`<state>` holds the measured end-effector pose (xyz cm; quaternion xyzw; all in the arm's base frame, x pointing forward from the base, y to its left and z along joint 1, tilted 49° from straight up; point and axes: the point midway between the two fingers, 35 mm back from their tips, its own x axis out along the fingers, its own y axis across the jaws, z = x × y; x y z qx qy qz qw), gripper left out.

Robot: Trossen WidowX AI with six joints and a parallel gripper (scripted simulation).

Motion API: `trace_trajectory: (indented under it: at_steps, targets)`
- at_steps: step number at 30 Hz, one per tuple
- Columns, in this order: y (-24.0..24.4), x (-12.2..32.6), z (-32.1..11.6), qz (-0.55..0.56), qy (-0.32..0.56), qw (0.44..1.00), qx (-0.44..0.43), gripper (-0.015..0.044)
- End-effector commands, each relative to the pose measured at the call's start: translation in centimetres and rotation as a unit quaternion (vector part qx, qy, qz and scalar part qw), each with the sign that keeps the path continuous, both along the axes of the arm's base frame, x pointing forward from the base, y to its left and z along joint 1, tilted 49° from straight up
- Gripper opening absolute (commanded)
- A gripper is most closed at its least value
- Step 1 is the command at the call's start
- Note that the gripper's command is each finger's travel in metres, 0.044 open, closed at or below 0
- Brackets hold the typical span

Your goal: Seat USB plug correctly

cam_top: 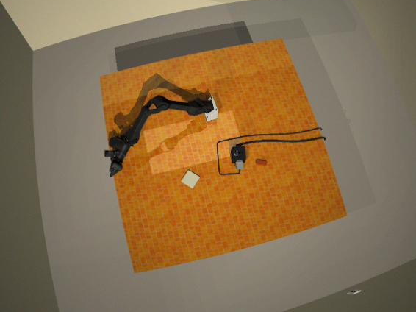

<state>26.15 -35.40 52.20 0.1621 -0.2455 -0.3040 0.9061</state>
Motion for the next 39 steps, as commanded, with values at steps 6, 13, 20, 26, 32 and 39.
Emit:
trace_trajectory:
  at_steps: [6,13,20,26,32,39]
  targets:
    - [7.9,11.8,-10.7,0.114,0.101,0.974,0.168,0.044]
    - [14.9,17.0,-18.2,0.153,0.177,0.936,0.263,0.044]
    - [24.8,20.8,-29.6,0.121,0.259,0.834,0.471,0.044]
    - [35.3,18.6,-39.3,-0.002,0.341,0.748,0.569,0.044]
    - [43.8,12.1,-45.6,-0.154,0.384,0.731,0.544,0.044]
    - [50.1,4.6,-48.5,-0.25,0.35,0.803,0.413,0.044]
